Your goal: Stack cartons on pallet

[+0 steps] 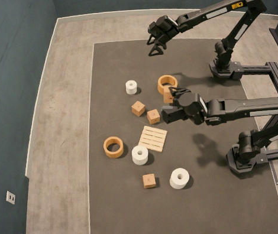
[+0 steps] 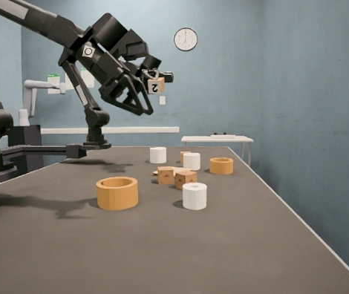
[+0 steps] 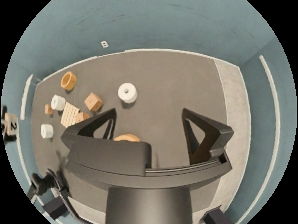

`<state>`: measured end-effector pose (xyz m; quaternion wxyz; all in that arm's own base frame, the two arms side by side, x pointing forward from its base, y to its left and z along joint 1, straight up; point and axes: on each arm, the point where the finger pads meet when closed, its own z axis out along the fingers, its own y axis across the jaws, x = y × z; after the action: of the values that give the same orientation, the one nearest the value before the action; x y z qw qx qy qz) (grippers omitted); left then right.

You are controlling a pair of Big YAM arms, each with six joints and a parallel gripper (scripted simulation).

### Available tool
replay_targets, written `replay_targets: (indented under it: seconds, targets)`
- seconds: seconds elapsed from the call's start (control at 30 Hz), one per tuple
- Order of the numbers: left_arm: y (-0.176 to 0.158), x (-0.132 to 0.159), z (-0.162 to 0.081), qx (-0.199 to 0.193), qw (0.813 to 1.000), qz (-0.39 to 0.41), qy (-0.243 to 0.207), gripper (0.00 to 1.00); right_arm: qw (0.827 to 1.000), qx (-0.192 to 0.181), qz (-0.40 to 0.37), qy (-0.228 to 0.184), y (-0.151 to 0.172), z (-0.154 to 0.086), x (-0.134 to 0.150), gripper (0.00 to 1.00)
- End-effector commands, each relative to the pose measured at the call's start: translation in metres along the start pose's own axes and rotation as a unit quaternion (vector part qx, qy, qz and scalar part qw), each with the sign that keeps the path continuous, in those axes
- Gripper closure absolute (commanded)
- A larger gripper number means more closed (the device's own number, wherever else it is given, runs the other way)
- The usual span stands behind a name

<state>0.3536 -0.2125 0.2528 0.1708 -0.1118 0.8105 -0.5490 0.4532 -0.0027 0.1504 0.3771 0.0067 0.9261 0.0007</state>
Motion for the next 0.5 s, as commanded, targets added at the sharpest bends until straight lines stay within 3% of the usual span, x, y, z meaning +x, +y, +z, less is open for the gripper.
replay_targets:
  seconds: [0.0,0.27,0.47]
  targets:
    - [-0.034,-0.024,-0.006,0.020,0.999,0.017,-0.019,0.54,1.000,-0.001,-0.008,-0.014,0.001,-0.004,-0.021,0.00]
    - [-0.024,-0.013,-0.003,0.015,1.000,0.011,-0.010,0.54,1.000,-0.005,-0.006,-0.008,0.007,0.001,-0.018,0.00]
    - [-0.024,-0.013,-0.003,0.015,1.000,0.011,-0.010,0.54,0.997,-0.021,0.065,-0.039,0.021,0.007,-0.030,0.00]
